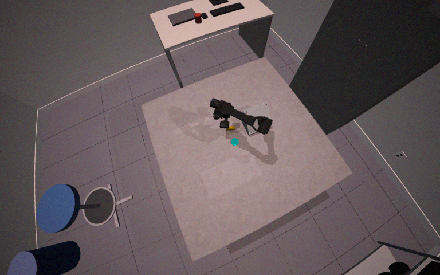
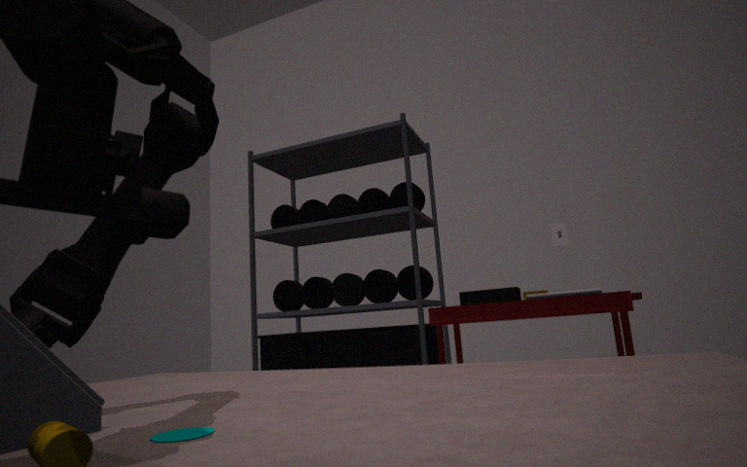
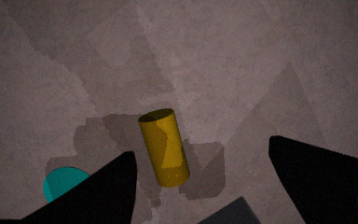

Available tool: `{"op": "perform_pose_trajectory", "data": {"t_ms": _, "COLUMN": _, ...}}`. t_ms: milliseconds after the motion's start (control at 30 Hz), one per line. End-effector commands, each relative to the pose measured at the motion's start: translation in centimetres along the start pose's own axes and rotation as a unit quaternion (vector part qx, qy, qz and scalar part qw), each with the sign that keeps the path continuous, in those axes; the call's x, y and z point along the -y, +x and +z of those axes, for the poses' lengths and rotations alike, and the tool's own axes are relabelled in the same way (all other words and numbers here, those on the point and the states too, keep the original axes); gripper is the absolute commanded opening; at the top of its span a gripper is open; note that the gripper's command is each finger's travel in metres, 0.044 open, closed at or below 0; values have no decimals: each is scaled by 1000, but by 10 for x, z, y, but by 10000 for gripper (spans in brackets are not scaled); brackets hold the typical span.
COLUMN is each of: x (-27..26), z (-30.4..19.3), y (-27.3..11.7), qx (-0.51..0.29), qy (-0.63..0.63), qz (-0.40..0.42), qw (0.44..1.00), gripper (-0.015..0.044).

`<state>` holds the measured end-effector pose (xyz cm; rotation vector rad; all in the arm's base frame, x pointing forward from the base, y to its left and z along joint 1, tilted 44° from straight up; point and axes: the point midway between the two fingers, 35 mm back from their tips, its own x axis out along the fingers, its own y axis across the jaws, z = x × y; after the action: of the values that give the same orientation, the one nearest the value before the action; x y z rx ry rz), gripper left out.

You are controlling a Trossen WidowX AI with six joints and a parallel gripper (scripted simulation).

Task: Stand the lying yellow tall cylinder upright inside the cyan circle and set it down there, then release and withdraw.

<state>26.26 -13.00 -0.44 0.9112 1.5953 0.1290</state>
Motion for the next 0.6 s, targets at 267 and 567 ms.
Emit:
{"op": "perform_pose_trajectory", "data": {"t_ms": 267, "x": -15, "z": -18, "y": 1, "qx": -24, "qy": -71, "qz": 40, "qw": 996, "gripper": 309}}
{"op": "perform_pose_trajectory", "data": {"t_ms": 567, "x": -24, "z": -24, "y": 97, "qx": -24, "qy": -72, "qz": 43, "qw": 996, "gripper": 309}}
